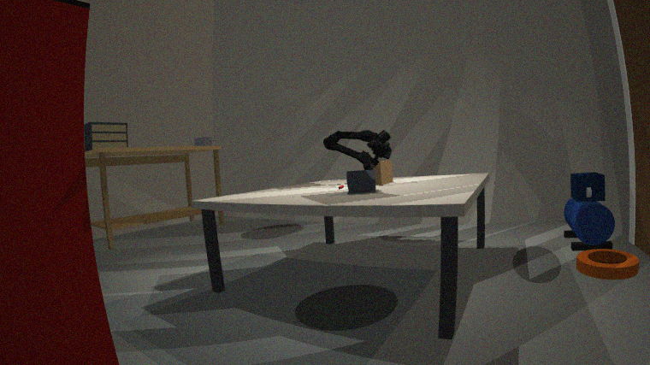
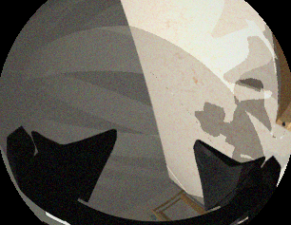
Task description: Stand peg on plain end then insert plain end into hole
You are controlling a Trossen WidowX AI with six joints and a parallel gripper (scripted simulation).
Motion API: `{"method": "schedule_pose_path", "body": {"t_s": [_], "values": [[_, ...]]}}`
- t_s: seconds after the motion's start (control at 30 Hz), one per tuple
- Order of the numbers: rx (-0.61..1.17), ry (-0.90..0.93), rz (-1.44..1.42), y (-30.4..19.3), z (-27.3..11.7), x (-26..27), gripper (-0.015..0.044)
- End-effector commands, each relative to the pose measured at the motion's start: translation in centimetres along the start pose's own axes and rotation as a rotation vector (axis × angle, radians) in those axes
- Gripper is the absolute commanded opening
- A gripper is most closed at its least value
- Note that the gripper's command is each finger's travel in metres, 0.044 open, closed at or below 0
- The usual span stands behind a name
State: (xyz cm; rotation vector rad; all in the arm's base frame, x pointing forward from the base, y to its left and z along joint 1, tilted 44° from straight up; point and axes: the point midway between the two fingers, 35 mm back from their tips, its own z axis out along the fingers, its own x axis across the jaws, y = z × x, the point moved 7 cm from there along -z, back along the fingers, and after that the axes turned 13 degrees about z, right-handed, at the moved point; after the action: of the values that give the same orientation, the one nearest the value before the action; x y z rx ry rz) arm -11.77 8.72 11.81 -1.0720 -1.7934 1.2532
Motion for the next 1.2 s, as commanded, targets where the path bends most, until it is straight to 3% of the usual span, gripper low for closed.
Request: {"method": "schedule_pose_path", "body": {"t_s": [0.0,0.63,1.17], "values": [[-0.005,0.003,-0.001,0.0,-0.1,0.1,0.0426],[-0.574,0.213,0.004,4.3,-9.8,3.5,0.0440],[-1.024,0.137,0.248,7.1,-21.8,-1.5,0.0440]]}}
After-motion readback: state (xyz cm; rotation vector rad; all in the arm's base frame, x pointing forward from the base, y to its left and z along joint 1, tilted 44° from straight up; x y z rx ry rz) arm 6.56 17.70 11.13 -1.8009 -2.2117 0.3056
